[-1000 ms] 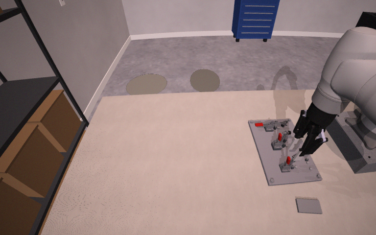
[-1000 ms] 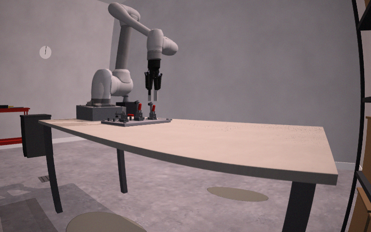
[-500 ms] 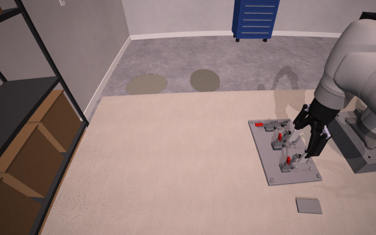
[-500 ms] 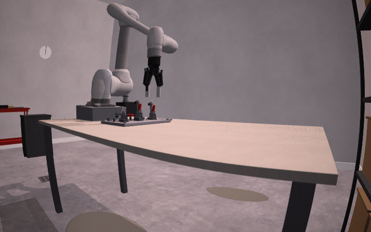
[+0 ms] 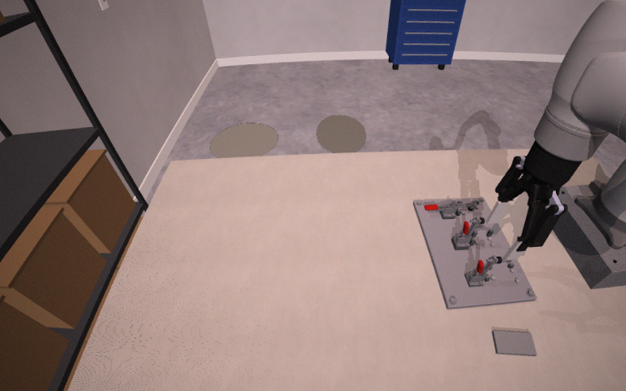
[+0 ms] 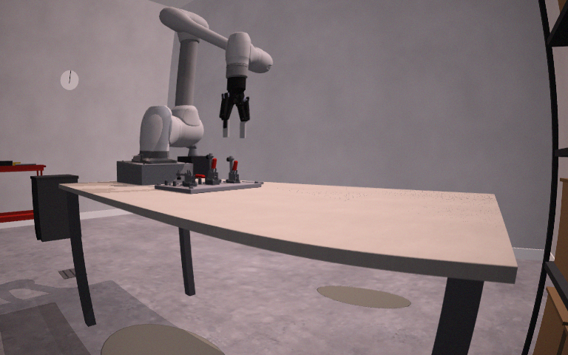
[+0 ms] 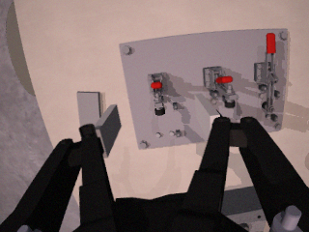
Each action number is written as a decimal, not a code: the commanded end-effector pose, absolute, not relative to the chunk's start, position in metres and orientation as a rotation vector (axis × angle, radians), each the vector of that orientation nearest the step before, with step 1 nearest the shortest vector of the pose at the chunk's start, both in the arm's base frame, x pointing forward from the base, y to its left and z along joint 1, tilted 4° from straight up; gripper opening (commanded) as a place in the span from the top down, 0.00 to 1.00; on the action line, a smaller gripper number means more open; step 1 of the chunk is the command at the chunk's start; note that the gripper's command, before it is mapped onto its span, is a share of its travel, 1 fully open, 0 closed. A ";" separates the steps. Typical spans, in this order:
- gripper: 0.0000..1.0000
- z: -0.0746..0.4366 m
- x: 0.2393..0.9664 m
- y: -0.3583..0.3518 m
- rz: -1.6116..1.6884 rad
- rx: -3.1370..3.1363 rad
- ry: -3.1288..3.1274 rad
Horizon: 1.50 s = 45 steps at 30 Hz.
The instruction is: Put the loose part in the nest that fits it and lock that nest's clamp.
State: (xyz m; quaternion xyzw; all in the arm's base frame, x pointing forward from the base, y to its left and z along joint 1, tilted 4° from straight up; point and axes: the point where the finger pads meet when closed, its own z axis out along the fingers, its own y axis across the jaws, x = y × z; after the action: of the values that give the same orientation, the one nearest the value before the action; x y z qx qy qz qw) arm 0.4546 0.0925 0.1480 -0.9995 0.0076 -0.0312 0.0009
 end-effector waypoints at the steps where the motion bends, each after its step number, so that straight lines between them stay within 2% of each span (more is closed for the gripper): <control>1: 0.38 0.148 0.455 0.093 -0.098 -3.138 0.024; 18: 0.38 0.148 0.449 0.112 -0.098 -3.138 0.024; 45: 0.38 0.146 0.419 0.223 -0.098 -3.138 0.024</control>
State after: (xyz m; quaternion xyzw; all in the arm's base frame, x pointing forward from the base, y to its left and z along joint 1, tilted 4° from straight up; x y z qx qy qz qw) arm 0.4209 0.2138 0.1464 -0.9995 0.0074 -0.0311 0.0012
